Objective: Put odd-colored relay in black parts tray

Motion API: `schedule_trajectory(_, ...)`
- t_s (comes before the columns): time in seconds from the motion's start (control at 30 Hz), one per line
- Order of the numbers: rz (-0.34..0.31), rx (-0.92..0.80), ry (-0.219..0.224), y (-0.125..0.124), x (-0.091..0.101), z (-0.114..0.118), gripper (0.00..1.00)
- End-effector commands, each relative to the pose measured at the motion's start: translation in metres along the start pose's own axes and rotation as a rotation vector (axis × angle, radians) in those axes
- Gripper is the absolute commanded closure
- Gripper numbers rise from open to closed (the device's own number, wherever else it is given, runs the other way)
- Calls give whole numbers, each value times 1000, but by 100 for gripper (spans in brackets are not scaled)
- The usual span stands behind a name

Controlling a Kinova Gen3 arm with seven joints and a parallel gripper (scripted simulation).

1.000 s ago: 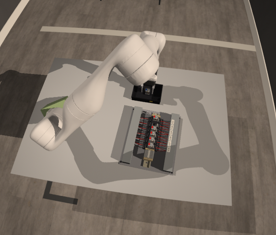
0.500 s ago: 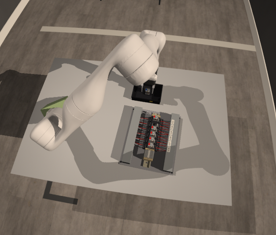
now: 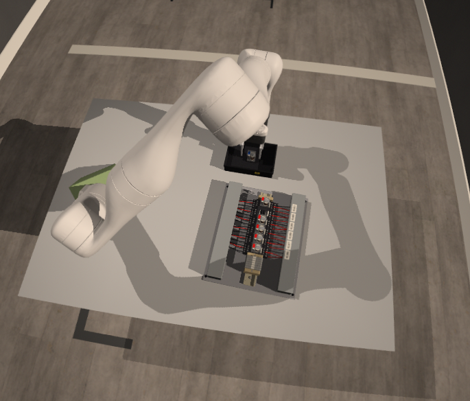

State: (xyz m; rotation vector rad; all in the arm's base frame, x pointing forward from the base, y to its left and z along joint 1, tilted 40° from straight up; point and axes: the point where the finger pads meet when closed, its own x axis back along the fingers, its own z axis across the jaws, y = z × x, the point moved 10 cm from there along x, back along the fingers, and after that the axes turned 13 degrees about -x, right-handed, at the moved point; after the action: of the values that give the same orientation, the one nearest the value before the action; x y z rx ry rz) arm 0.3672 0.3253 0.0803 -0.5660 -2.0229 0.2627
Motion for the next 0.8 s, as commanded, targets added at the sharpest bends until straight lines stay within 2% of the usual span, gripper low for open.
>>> schedule_trajectory(0.0,-2,0,-1,0,2,0,2)
schedule_trajectory(0.77,-2,0,-1,0,12,0,2)
